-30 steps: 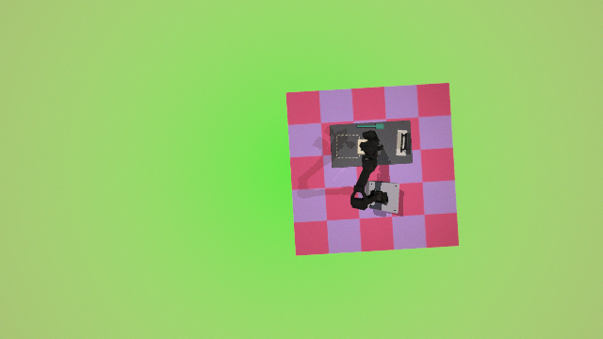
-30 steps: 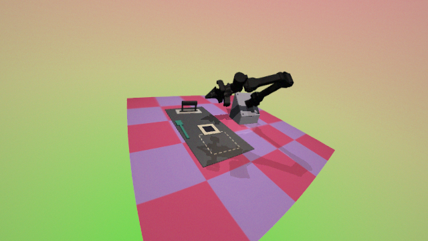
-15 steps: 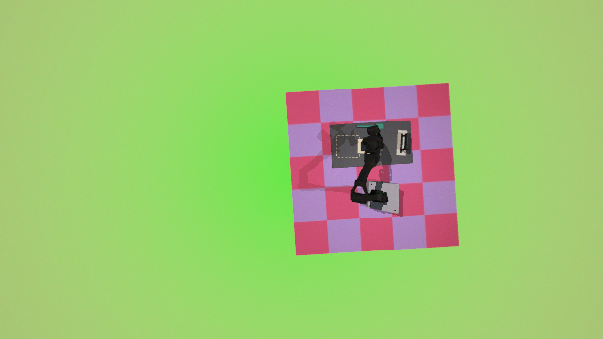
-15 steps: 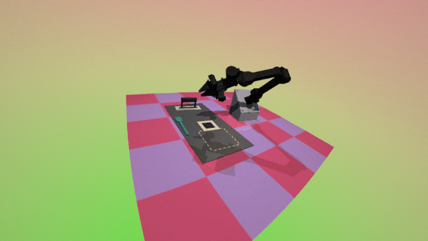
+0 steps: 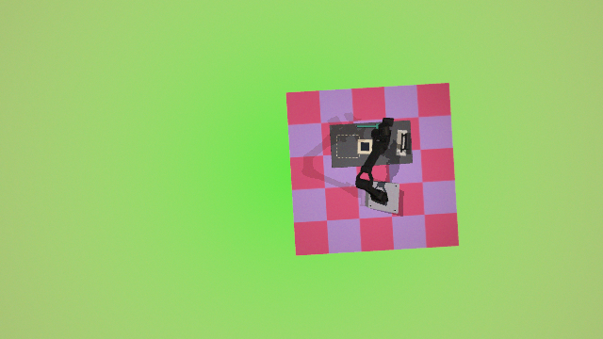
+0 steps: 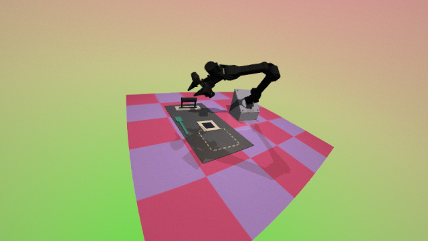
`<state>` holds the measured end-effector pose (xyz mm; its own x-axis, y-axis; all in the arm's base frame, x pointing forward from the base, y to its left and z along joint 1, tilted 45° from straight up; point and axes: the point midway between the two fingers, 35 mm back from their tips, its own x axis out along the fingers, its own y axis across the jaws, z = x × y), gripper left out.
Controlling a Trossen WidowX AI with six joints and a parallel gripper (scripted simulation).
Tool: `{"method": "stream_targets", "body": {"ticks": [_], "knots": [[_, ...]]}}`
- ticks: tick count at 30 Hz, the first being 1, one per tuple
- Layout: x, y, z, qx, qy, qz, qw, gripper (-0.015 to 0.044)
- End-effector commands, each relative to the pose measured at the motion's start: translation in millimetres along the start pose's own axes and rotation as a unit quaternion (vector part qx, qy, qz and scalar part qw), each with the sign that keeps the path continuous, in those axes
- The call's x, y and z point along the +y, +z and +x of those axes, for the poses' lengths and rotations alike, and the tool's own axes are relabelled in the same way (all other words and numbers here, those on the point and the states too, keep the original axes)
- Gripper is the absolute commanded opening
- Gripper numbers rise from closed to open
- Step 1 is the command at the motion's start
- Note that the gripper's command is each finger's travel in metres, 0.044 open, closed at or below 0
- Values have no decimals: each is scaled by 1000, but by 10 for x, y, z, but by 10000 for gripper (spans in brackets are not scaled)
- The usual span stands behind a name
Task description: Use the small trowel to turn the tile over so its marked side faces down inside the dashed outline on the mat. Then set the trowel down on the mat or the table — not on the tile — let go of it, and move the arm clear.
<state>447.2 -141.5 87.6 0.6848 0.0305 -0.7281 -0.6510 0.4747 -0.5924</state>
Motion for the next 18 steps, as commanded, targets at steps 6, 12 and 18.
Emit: {"method": "stream_targets", "body": {"ticks": [6,12,18], "knots": [[126,-426,332,14,89,130,987,270],[220,-656,496,22,140,207,968,270],[340,-883,637,32,188,284,940,270]]}}
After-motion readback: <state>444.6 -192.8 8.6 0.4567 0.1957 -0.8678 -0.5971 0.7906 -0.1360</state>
